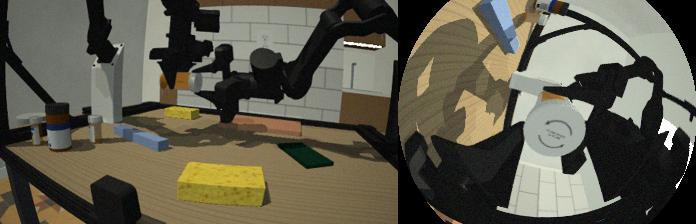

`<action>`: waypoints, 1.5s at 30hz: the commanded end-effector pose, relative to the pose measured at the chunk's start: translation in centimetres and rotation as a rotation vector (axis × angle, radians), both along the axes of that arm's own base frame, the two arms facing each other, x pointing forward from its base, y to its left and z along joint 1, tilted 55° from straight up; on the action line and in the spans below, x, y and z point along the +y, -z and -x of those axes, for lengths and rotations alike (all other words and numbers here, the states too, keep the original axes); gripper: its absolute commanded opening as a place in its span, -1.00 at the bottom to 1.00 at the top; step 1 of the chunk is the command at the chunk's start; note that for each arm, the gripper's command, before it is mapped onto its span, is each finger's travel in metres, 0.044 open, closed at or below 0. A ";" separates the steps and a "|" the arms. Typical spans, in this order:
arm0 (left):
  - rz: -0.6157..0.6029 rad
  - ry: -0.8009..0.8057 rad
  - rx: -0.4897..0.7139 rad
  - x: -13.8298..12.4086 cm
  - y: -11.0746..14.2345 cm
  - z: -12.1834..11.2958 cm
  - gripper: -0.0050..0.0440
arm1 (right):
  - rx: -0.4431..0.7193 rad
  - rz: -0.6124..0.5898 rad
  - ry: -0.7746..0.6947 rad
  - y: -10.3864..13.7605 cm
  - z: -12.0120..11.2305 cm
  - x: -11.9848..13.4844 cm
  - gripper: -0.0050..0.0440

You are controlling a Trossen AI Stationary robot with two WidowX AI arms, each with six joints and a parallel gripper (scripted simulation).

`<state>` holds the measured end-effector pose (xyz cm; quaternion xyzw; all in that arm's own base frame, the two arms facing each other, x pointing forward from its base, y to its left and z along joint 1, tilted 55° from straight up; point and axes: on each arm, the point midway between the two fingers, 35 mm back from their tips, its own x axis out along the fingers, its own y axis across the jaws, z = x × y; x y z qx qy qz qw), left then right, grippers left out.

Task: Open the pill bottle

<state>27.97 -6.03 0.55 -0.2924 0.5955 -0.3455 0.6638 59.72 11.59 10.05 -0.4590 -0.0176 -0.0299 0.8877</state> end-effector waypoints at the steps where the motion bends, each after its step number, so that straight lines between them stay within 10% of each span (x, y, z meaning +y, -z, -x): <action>1: 0.014 -0.006 -0.030 0.0 -0.4 -0.7 -0.80 | -0.003 0.010 0.011 -0.2 1.0 -0.3 -0.80; 45: 0.014 -0.006 -0.030 0.0 -0.4 -0.7 -0.80 | 0.002 0.006 0.008 0.2 7.6 -0.1 -0.80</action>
